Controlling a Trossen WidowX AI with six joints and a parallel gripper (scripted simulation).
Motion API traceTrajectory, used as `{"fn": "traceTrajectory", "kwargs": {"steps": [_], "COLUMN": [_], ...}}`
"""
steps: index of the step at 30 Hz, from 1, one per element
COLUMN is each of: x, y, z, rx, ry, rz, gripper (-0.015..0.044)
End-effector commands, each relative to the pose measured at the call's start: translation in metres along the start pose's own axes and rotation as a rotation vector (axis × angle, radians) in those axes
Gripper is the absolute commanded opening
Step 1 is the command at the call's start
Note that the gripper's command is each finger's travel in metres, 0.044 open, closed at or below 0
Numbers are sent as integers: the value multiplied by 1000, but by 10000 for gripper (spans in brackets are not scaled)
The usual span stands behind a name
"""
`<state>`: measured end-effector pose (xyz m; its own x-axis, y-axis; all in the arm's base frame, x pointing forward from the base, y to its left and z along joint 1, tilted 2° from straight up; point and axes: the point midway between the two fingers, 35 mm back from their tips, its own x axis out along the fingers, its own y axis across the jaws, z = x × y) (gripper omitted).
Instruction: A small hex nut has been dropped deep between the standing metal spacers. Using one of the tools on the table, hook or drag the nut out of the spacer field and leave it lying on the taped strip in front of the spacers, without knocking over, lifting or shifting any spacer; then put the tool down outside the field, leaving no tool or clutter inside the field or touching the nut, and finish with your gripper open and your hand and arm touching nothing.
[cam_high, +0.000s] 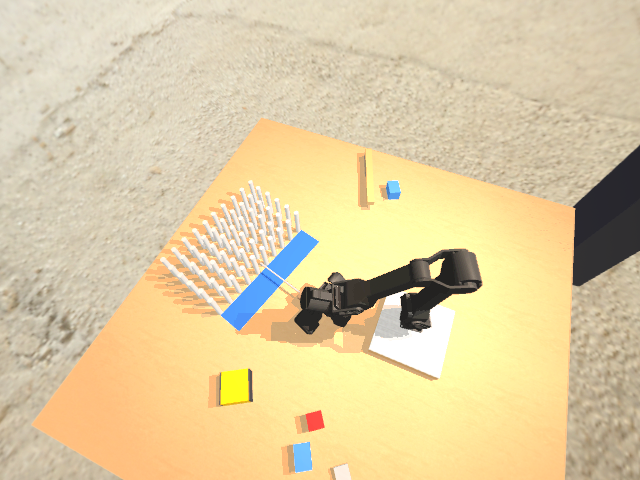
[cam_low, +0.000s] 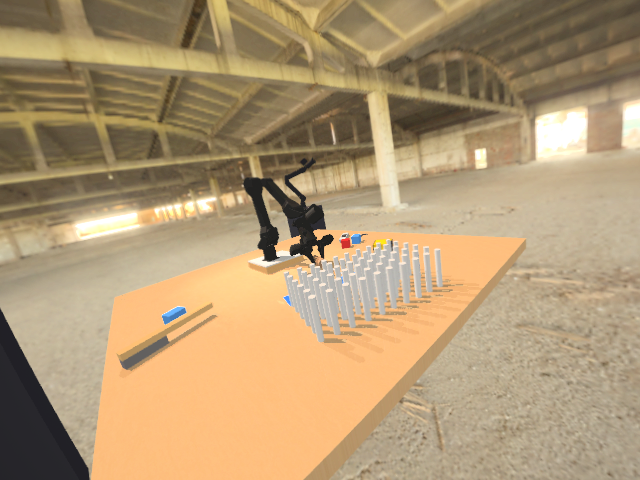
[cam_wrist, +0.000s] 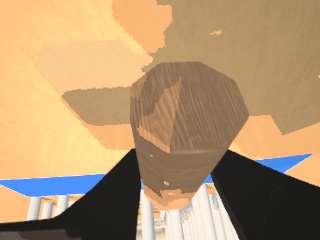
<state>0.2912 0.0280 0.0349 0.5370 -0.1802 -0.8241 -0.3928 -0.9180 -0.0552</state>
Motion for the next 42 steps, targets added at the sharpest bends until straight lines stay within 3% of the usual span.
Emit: {"fn": "traceTrajectory", "kwargs": {"steps": [1,42], "x": [3,20], "y": [-1,-1], "z": [-3,-29], "rx": [-5,-6], "ry": [-1,1], "rz": [1,1], "gripper": [0,0]}}
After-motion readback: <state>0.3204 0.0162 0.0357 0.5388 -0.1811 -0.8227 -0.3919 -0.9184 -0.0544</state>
